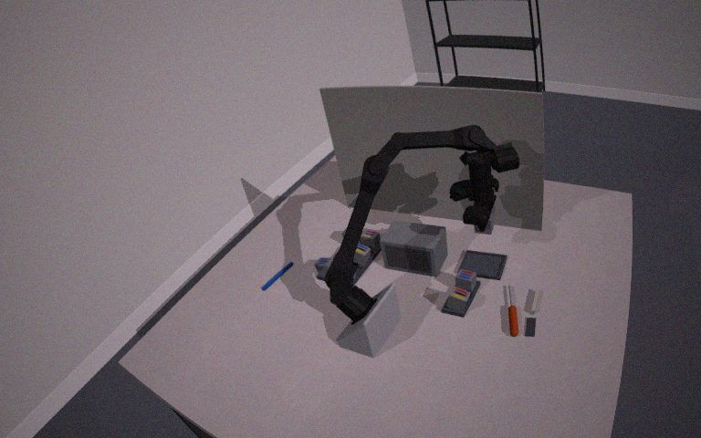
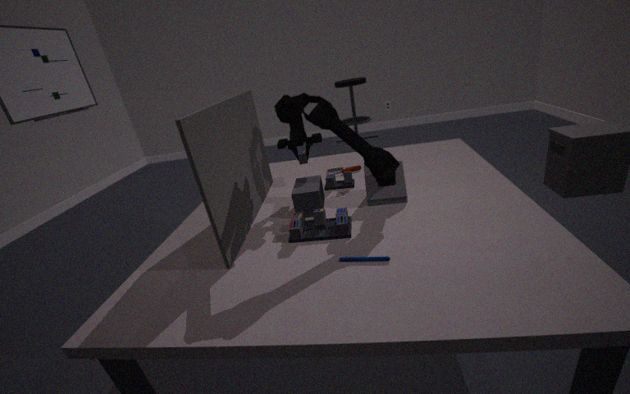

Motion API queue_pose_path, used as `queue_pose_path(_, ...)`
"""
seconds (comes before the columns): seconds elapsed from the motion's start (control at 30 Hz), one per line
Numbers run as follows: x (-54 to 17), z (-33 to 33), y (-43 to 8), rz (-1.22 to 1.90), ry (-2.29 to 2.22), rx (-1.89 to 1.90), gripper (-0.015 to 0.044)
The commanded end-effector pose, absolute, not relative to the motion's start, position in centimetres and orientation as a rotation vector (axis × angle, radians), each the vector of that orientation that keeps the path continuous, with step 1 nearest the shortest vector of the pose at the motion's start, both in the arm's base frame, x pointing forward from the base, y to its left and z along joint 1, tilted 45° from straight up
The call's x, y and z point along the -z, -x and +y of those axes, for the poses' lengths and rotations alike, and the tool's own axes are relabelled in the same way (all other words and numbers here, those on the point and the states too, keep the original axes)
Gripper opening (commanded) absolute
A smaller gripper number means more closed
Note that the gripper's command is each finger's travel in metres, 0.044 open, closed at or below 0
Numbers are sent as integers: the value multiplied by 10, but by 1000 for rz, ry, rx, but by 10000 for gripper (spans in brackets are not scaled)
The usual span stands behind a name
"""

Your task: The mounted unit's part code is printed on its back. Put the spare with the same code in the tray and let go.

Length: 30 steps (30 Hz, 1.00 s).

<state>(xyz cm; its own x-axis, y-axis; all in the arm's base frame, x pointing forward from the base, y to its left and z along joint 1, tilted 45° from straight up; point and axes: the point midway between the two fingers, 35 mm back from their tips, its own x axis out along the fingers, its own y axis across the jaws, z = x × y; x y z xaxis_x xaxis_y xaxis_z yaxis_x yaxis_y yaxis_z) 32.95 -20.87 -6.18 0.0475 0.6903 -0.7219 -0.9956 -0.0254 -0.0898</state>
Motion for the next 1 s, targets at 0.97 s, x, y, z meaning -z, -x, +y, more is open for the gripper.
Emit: queue_pose_path(0.97,83,-190,-333,557,697,-1461,0)
